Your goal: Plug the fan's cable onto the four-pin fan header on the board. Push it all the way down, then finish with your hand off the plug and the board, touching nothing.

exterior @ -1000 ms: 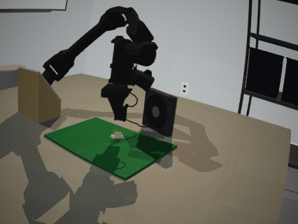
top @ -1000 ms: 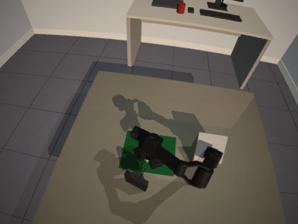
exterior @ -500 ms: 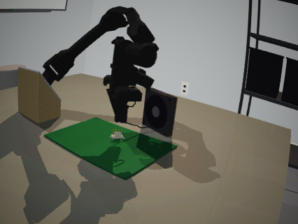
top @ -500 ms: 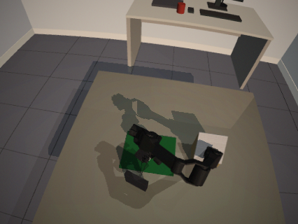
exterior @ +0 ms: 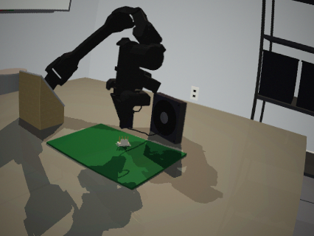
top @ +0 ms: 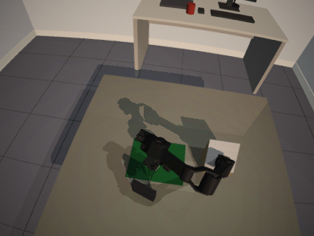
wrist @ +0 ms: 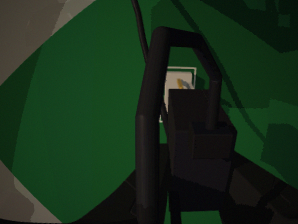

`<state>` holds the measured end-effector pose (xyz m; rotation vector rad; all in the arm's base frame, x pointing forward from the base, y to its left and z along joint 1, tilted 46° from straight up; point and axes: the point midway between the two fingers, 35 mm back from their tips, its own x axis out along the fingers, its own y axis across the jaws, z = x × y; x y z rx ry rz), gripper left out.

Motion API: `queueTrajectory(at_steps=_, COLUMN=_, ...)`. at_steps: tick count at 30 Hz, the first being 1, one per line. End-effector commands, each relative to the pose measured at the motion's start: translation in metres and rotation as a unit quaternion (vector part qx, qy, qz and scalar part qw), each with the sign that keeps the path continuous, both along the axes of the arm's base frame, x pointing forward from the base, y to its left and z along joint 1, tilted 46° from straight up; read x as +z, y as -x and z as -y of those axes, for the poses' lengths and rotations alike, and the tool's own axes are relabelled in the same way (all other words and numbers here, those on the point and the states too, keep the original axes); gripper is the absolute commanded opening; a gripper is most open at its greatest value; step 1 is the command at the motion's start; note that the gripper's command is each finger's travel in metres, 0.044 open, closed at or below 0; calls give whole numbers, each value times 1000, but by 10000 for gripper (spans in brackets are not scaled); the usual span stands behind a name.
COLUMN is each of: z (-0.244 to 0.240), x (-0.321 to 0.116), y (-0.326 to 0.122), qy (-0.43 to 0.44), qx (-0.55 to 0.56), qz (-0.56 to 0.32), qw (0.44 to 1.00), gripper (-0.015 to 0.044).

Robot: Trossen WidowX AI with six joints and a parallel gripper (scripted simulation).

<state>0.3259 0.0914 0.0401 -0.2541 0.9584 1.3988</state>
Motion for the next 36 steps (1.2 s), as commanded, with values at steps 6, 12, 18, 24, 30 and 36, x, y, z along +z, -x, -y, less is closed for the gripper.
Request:
queueTrajectory(at_steps=6, z=2, x=-2, y=2, qy=3, qx=0, qz=-1, qw=1000, gripper=0)
queueTrajectory(at_steps=12, z=4, x=-3, y=4, qy=3, qx=-2, qz=-4, qw=1000, gripper=0)
queueTrajectory(at_steps=18, z=-10, x=-16, y=6, qy=3, qx=-3, qz=-5, qw=1000, gripper=0)
queueTrajectory(at_steps=24, z=-12, x=-18, y=7, qy=3, qx=-3, qz=-5, qw=1000, gripper=0)
queueTrajectory(at_steps=30, z=-12, x=-18, y=7, qy=3, qx=-3, qz=-5, qw=1000, gripper=0)
queueTrajectory(at_steps=36, z=-14, x=-16, y=6, qy=3, qx=-5, qz=-7, qw=1000, gripper=0)
